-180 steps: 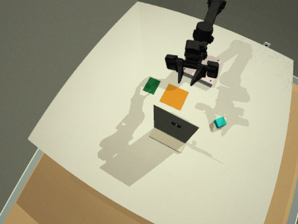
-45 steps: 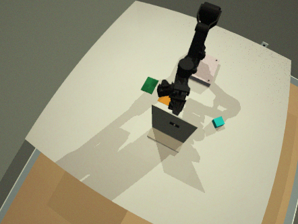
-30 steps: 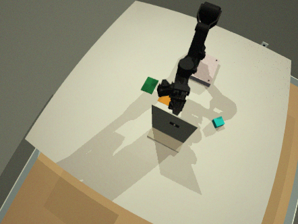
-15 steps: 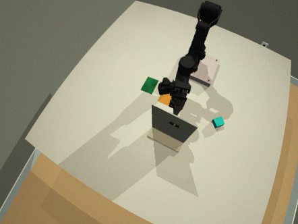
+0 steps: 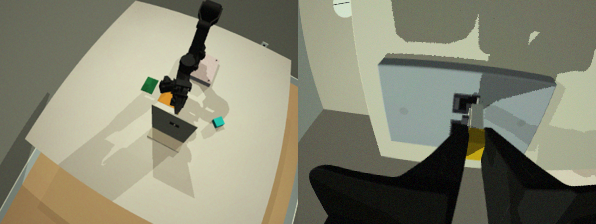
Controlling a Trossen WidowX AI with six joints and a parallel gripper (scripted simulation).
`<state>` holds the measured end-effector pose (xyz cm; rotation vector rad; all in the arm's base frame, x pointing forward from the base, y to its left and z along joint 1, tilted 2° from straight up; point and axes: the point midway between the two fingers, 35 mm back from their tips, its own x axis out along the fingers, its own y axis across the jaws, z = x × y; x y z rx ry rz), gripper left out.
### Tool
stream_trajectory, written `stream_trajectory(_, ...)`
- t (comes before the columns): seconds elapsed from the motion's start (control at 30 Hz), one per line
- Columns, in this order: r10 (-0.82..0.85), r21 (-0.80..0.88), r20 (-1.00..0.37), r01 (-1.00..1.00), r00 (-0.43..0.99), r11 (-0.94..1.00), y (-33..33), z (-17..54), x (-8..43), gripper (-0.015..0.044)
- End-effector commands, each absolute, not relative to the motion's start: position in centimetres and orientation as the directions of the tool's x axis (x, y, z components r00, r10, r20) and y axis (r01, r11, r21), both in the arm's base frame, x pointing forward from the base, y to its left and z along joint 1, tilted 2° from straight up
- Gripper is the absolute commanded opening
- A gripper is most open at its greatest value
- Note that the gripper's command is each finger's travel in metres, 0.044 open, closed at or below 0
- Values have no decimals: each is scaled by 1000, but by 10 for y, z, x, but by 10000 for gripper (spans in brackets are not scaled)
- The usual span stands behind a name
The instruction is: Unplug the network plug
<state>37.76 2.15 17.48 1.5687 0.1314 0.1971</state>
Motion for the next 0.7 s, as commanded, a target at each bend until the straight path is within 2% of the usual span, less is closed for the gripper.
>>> stream_trajectory(0.0, 208, 999, 45, -43, 977, -13, 22, 176, 373, 0)
stream_trajectory(0.67, 208, 999, 44, -43, 977, -13, 22, 175, 361, 0)
